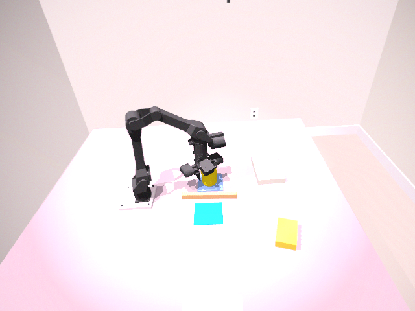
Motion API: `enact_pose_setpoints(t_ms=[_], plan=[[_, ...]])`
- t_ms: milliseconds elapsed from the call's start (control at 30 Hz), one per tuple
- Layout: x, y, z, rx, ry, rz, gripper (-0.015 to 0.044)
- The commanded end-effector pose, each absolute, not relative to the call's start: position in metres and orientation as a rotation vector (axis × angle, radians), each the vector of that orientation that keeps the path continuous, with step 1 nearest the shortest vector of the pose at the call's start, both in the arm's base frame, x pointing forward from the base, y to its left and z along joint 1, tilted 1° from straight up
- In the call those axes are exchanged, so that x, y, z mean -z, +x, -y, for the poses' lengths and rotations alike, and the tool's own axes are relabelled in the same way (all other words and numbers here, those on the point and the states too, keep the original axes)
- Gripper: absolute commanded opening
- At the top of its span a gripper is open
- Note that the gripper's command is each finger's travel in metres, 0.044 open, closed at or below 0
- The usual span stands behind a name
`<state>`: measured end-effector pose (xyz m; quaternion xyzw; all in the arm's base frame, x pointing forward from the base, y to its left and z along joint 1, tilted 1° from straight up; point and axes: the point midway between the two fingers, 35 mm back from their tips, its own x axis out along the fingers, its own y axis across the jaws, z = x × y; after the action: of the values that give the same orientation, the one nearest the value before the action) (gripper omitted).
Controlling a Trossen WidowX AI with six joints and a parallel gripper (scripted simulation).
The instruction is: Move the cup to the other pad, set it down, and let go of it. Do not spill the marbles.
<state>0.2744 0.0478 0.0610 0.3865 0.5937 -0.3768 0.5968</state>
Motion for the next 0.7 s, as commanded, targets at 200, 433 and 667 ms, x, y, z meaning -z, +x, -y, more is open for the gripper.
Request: enact_pose_setpoints(t_ms=[200,433,667], plan=[[-0.061,0.2744,-0.0478,0.875,0.897,-1.378,0.012],[-0.061,0.2744,-0.0478,0.875,0.897,-1.378,0.0073],[-0.061,0.2744,-0.0478,0.875,0.897,-1.378,0.0027]])
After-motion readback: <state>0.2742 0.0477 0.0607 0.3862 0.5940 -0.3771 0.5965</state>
